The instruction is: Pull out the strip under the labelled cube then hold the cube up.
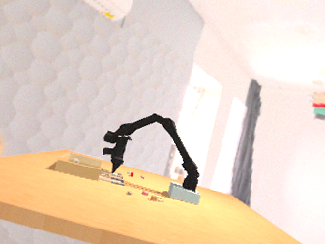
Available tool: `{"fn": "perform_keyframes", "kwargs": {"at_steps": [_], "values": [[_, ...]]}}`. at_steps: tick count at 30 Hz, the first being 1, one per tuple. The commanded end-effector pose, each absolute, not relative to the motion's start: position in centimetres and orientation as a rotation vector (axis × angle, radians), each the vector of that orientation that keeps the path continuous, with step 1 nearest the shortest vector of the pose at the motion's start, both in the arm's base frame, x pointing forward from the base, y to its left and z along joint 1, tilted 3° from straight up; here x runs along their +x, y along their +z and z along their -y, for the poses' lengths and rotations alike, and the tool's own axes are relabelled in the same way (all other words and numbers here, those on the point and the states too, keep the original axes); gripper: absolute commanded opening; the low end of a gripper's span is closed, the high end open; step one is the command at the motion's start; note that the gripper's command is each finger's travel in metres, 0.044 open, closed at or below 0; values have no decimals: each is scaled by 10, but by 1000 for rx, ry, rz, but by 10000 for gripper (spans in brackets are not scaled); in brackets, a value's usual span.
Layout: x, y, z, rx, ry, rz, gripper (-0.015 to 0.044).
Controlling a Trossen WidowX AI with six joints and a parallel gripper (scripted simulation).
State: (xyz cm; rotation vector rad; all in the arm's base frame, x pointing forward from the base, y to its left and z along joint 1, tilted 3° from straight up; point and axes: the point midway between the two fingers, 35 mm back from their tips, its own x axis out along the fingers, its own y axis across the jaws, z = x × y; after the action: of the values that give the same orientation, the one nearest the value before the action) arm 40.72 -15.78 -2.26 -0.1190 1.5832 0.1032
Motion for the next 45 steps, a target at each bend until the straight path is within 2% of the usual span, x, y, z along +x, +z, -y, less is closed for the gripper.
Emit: {"fn": "perform_keyframes", "kwargs": {"at_steps": [1,45], "values": [[408,-26,159,-124,101,-1586,0],[352,-28,166,-124,100,-1591,0]]}}
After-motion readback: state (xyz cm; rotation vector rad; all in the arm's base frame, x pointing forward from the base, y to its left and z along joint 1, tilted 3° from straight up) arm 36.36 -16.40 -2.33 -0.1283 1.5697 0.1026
